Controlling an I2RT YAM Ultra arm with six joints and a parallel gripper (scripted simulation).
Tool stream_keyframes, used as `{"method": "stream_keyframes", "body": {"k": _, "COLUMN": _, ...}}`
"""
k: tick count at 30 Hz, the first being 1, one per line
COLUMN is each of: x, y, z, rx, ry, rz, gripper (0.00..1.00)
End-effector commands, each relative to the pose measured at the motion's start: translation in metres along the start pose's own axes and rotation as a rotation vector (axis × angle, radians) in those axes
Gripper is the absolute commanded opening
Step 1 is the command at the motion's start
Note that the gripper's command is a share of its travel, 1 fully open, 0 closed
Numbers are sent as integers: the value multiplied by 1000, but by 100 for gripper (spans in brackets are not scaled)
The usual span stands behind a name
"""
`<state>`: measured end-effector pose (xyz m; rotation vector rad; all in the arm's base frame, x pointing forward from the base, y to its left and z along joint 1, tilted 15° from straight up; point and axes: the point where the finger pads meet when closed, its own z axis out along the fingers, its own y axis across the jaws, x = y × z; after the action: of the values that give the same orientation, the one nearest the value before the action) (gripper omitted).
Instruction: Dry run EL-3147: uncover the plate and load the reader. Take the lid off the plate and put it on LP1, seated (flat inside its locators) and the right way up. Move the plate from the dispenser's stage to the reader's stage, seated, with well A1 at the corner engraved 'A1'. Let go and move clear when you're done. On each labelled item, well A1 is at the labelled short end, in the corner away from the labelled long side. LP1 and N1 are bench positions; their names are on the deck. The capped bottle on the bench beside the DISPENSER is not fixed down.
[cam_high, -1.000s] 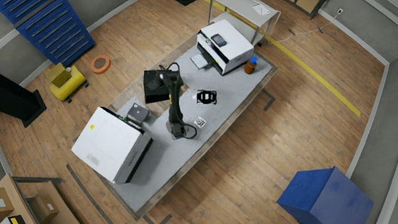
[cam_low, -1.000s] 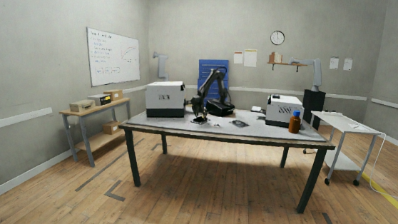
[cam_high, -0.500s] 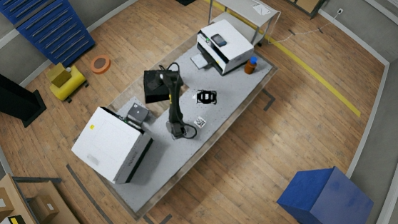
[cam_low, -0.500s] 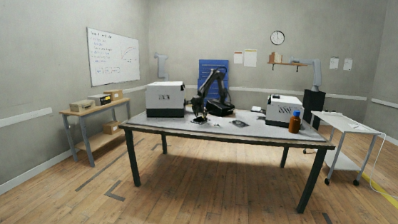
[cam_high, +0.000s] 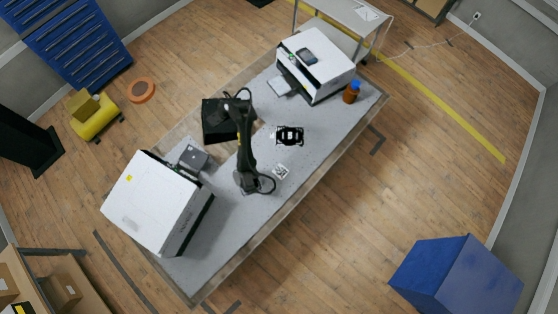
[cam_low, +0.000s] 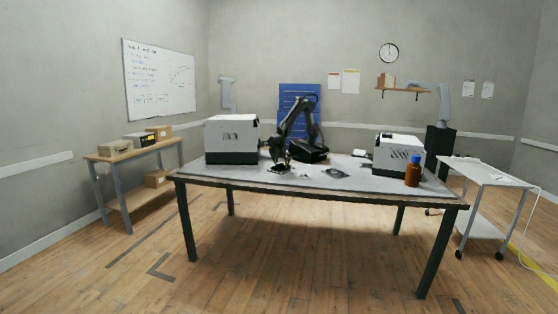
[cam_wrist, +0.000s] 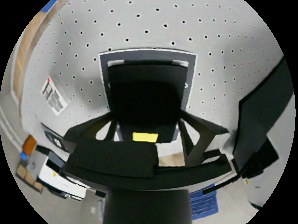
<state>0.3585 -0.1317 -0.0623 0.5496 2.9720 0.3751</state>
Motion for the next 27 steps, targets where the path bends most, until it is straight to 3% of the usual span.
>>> {"method": "stream_keyframes", "body": {"k": 1, "x": -4, "y": -1, "z": -7, "rx": 3, "ry": -22, "rz": 2, "gripper": 85}}
{"method": "stream_keyframes", "body": {"k": 14, "x": 0, "y": -5, "z": -10, "rx": 6, "ry": -28, "rz": 13, "gripper": 85}}
{"method": "stream_keyframes", "body": {"k": 17, "x": -13, "y": -5, "z": -16, "rx": 10, "ry": -61, "rz": 5, "gripper": 85}}
{"method": "stream_keyframes", "body": {"k": 27, "x": -9, "y": -5, "z": -9, "rx": 9, "ry": -49, "rz": 11, "gripper": 85}}
